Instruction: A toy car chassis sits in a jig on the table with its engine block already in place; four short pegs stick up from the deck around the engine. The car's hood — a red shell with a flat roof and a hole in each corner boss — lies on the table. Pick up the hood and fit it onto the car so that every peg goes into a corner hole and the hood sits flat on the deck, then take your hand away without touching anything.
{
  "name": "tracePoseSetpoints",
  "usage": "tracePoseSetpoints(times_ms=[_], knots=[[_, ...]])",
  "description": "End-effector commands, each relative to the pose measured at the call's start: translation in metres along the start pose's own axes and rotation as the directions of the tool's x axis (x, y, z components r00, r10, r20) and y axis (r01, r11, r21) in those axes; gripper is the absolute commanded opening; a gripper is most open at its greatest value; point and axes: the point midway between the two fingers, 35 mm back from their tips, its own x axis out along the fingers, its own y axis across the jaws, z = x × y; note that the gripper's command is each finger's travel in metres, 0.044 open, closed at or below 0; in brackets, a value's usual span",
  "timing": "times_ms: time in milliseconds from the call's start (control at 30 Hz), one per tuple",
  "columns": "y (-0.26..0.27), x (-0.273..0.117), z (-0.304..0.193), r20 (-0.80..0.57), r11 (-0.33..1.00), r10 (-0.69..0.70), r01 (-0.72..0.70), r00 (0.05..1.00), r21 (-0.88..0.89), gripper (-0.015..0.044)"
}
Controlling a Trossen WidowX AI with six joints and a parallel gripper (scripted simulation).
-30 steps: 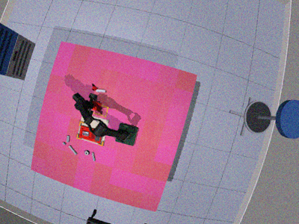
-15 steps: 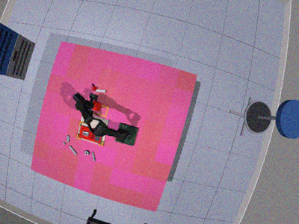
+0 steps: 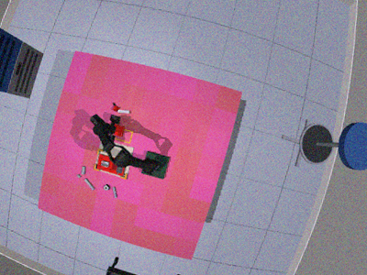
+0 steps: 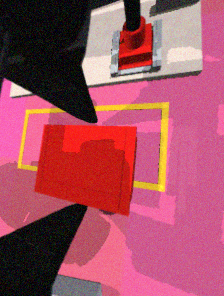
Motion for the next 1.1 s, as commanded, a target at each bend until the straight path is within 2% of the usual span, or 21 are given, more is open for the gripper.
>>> tracePoseSetpoints(times_ms=[0, 300, 633, 667, 1067], knots=[[0.0, 0.0, 0.0, 0.0, 1.0, 0.0, 0.0, 1.0, 0.0, 0.0335], [0.0, 0.0, 0.0, 0.0, 1.0, 0.0, 0.0, 1.0, 0.0, 0.0275], [0.0, -0.013, 0.0, 0.0, 1.0, 0.001, -0.001, 1.0, 0.0, 0.0012], [0.0, -0.016, 0.0, 0.0, 1.0, 0.001, -0.001, 1.0, 0.0, 0.0], [0.0, -0.056, 0.001, 0.0, 1.0, 0.001, -0.001, 1.0, 0.0, 0.0]])
